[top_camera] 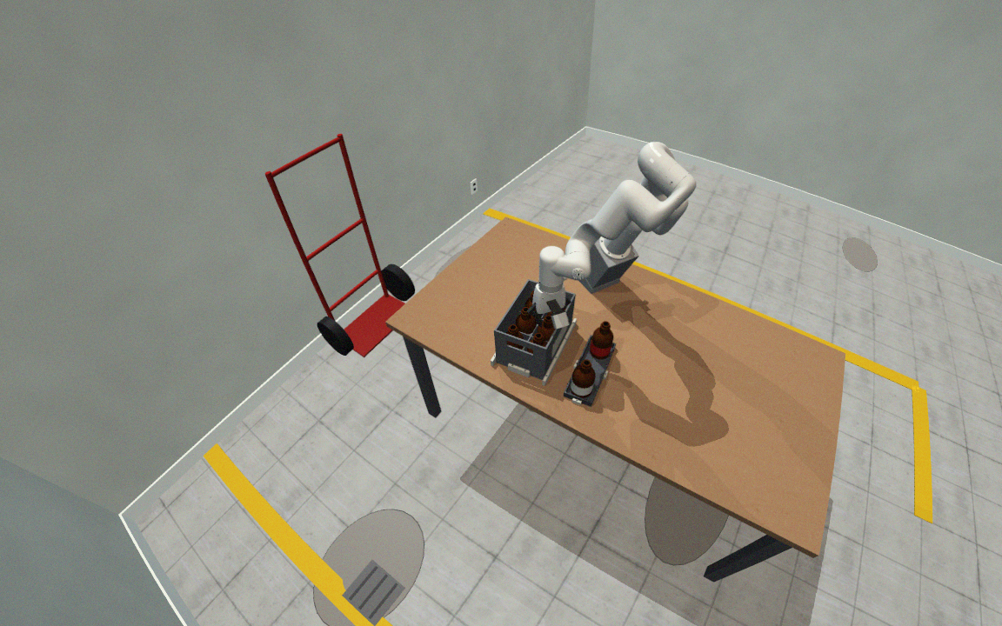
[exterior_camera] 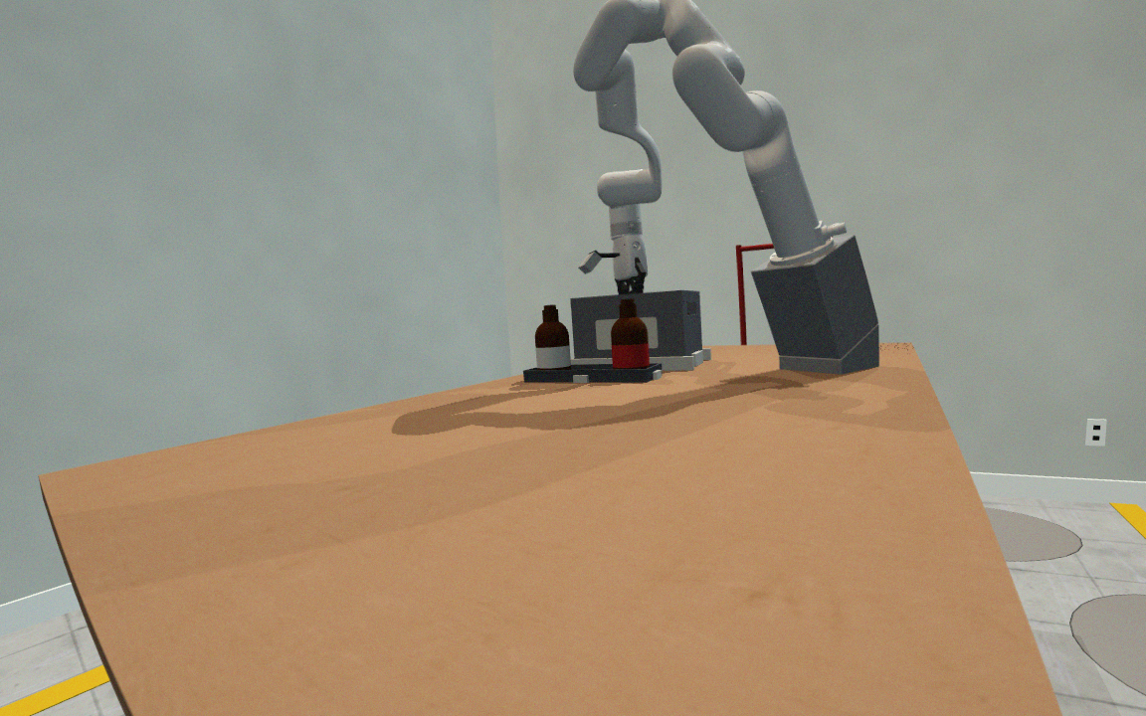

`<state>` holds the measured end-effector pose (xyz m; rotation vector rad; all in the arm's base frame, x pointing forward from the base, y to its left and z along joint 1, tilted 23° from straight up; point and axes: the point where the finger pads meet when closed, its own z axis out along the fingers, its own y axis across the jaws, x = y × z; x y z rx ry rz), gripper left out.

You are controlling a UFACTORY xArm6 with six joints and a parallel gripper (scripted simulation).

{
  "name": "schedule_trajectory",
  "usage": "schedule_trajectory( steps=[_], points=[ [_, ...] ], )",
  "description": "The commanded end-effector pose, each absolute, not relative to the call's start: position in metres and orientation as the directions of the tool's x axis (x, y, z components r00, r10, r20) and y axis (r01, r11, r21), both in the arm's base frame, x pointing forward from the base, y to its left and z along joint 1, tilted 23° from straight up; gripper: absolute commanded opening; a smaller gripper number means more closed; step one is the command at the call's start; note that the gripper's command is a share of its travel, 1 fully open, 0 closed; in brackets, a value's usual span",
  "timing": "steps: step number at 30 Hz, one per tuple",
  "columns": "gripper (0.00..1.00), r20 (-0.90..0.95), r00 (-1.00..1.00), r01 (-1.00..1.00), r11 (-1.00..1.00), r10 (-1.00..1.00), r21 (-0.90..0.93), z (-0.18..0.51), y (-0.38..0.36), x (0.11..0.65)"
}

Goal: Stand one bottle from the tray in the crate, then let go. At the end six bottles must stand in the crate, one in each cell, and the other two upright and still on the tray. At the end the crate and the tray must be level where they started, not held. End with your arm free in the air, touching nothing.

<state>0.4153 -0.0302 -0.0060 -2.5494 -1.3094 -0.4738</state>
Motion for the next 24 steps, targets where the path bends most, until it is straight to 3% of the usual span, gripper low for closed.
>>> schedule_trajectory(
  steps=[1, 24],
  points=[
    [0.65, 0.389, 0.546, 0.818, -0.572, 0.742, -0.058, -0.002, -0.032, 0.416],
    [0.65, 0.389, 0.546, 0.818, -0.572, 0.742, -0.058, 0.031, -0.044, 0.409]
  ],
)
